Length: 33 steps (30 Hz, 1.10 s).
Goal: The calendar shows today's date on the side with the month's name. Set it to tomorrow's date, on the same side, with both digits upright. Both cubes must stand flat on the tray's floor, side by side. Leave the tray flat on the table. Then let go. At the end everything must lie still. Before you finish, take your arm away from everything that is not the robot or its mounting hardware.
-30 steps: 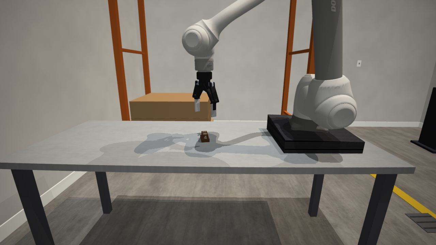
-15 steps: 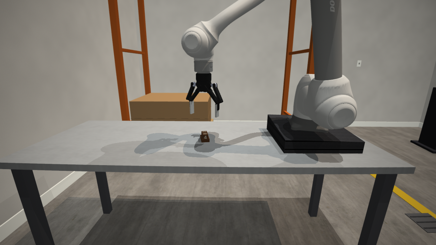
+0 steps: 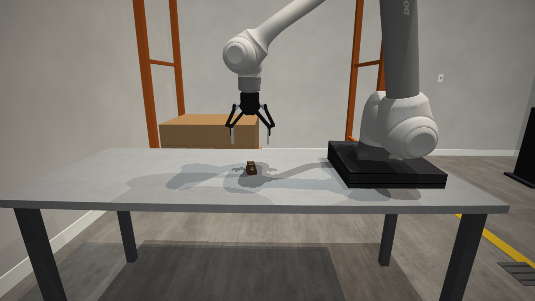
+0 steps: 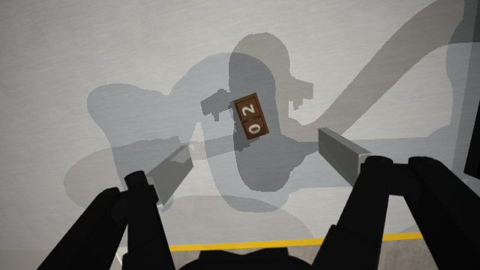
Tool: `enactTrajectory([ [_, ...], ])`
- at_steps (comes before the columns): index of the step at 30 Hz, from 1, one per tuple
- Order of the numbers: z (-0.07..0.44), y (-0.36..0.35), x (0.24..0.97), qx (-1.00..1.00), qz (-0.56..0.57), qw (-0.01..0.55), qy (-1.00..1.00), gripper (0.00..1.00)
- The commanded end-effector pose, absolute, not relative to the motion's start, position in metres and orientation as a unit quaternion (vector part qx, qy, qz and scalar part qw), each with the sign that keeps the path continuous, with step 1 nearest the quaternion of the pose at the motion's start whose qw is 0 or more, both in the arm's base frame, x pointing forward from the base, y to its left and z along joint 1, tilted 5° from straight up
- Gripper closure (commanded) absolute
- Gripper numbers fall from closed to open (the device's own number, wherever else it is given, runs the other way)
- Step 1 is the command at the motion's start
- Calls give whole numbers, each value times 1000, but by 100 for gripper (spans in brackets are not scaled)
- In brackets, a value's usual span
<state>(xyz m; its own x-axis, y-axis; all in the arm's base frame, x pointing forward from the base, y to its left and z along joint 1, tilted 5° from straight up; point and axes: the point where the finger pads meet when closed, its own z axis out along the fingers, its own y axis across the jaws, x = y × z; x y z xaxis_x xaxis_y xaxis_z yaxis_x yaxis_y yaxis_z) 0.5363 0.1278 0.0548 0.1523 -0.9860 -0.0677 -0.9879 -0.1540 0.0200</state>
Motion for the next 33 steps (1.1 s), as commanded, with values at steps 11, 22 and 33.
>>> enactTrajectory([
  [11,47,129,532,-818,36,21,574,72],
  [22,47,129,532,-818,36,21,574,72],
  [33,47,129,532,-818,36,21,574,72],
])
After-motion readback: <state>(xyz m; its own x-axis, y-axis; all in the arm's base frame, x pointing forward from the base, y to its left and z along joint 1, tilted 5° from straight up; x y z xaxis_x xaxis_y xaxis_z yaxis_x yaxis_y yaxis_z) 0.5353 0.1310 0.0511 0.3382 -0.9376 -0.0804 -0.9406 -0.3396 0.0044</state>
